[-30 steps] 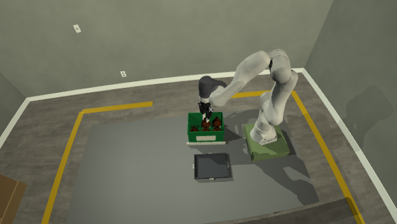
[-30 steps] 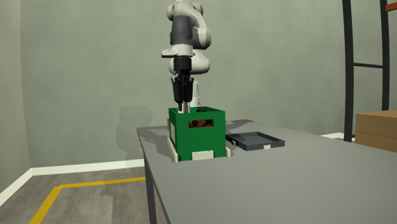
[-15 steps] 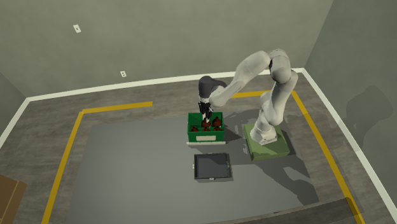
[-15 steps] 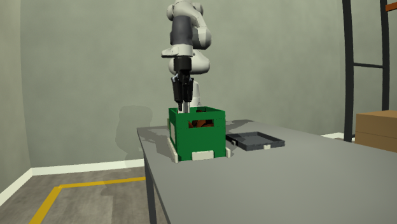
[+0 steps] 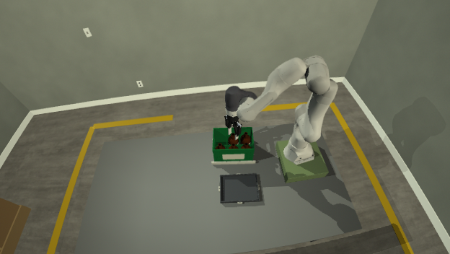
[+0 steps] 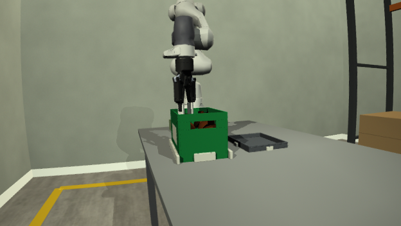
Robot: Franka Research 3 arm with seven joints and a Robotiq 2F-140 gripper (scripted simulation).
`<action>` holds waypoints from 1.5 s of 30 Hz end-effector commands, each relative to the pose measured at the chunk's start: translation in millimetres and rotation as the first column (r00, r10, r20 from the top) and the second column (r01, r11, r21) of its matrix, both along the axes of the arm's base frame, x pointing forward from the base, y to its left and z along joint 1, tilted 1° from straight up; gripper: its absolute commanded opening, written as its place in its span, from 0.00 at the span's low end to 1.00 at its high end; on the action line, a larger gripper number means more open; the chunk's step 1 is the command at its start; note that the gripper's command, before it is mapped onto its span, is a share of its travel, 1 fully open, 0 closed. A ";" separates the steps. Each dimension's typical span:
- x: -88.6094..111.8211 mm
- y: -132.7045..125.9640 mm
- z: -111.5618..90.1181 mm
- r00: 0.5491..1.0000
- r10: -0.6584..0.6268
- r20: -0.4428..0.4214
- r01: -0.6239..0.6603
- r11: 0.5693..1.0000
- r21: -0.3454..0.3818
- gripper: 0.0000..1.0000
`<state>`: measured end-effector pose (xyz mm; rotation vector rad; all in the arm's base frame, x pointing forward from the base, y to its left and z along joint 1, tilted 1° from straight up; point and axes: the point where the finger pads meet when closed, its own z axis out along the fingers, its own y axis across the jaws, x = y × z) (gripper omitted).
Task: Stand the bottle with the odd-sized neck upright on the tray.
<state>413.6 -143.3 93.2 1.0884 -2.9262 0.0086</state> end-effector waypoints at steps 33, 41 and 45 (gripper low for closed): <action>-0.8 -0.6 3.2 1.000 0.001 -0.001 -0.001 1.000 0.001 0.44; -0.6 -0.5 14.9 1.000 0.001 -0.001 -0.001 1.000 0.001 0.44; -0.4 -0.4 26.9 1.000 0.001 -0.001 -0.001 1.000 0.001 0.44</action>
